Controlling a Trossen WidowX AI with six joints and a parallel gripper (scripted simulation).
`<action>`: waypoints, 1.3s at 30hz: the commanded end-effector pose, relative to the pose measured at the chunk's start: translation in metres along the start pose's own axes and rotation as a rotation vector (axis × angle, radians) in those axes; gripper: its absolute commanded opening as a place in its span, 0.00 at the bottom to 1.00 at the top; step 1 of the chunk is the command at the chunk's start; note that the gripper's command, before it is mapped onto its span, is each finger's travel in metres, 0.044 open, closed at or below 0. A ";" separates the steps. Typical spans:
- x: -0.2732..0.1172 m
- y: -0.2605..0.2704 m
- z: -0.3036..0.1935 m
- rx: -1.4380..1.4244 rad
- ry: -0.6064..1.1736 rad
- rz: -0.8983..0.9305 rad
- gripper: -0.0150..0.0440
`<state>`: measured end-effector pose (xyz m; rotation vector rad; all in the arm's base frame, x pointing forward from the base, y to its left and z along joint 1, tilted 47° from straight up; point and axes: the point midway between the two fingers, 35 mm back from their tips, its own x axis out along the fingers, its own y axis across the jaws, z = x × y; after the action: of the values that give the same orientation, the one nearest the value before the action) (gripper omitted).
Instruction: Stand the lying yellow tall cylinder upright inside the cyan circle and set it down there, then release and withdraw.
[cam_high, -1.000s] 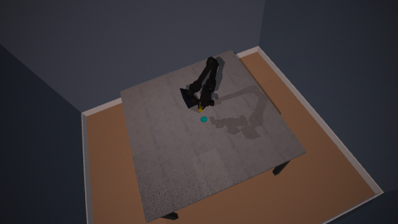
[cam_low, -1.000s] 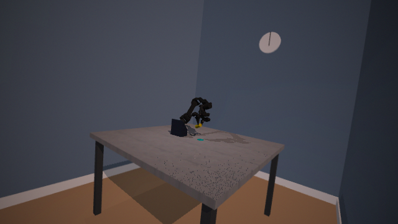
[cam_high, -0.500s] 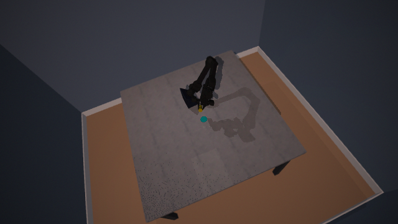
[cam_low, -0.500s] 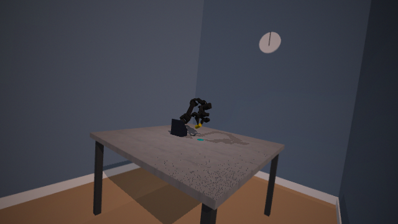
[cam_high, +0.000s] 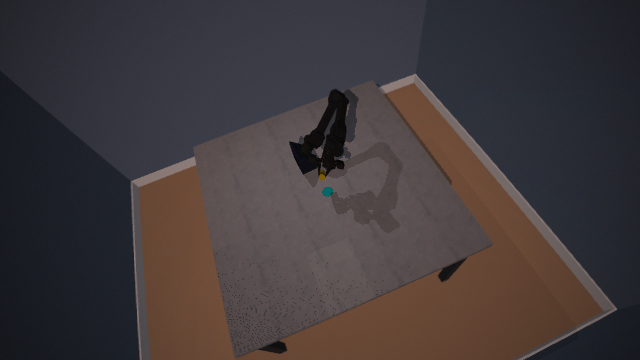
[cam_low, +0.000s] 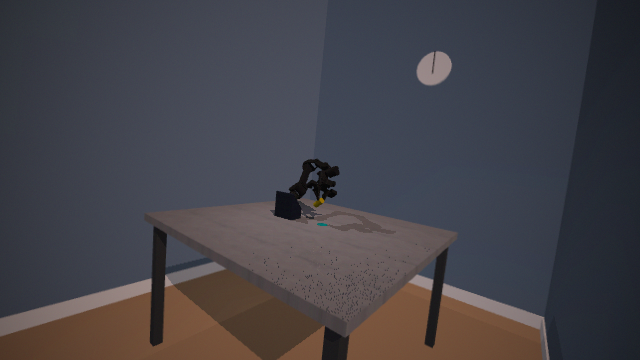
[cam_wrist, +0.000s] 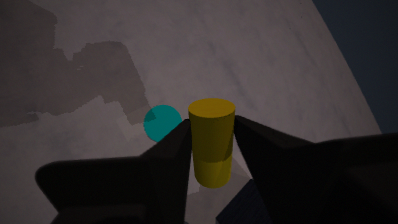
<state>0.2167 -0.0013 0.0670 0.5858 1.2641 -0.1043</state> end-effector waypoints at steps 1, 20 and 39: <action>0.000 -0.001 0.001 0.010 -0.032 -0.006 0.43; -0.001 -0.001 0.000 0.037 -0.156 -0.008 0.43; -0.002 -0.002 0.000 0.072 -0.283 0.008 0.43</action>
<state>0.2150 -0.0021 0.0674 0.6083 1.0136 -0.2062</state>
